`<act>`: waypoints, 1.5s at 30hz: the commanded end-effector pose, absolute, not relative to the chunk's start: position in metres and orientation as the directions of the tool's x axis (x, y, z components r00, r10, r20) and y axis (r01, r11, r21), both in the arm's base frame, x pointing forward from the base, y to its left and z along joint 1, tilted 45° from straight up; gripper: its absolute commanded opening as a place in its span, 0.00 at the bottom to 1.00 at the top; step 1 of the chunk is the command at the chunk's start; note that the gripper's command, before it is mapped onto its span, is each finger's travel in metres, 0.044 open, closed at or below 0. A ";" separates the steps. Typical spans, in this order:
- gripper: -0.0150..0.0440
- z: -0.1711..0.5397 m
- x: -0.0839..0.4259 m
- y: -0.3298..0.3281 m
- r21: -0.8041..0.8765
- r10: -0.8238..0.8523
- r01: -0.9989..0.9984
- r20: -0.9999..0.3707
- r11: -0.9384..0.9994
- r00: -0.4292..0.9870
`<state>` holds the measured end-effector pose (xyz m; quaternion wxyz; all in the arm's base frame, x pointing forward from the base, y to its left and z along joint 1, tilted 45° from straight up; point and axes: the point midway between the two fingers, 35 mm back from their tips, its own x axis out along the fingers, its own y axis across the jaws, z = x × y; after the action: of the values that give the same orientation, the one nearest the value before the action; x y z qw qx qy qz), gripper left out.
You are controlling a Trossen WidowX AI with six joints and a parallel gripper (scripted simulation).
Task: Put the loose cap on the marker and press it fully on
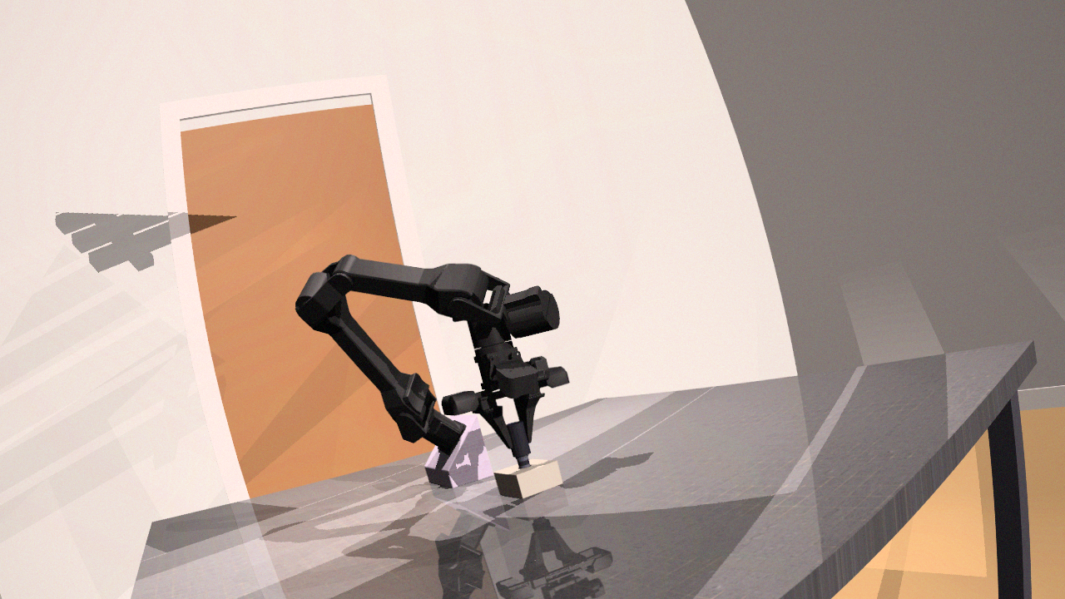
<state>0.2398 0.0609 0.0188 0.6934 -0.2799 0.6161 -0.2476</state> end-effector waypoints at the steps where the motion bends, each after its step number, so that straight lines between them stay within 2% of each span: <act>1: 0.25 0.017 0.239 0.058 -0.697 -0.692 -0.005 -0.713 0.717 0.118; 11: 0.25 0.017 0.239 0.058 -0.697 -0.692 -0.005 -0.713 0.717 0.118; 28: 1.00 0.017 0.239 0.059 -0.694 -0.689 -0.002 -0.715 0.720 0.116; 32: 1.00 0.024 0.239 0.066 -0.693 -0.688 -0.002 -0.716 0.721 0.116; 37: 1.00 0.069 0.231 0.110 -0.692 -0.688 -0.003 -0.717 0.721 0.115; 42: 1.00 0.071 0.230 0.111 -0.693 -0.688 -0.003 -0.717 0.721 0.115; 45: 0.87 0.066 0.231 0.107 -0.699 -0.690 -0.083 -0.715 0.710 0.116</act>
<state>0.2313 0.1081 0.0665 0.6909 -0.2880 0.6178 -0.2411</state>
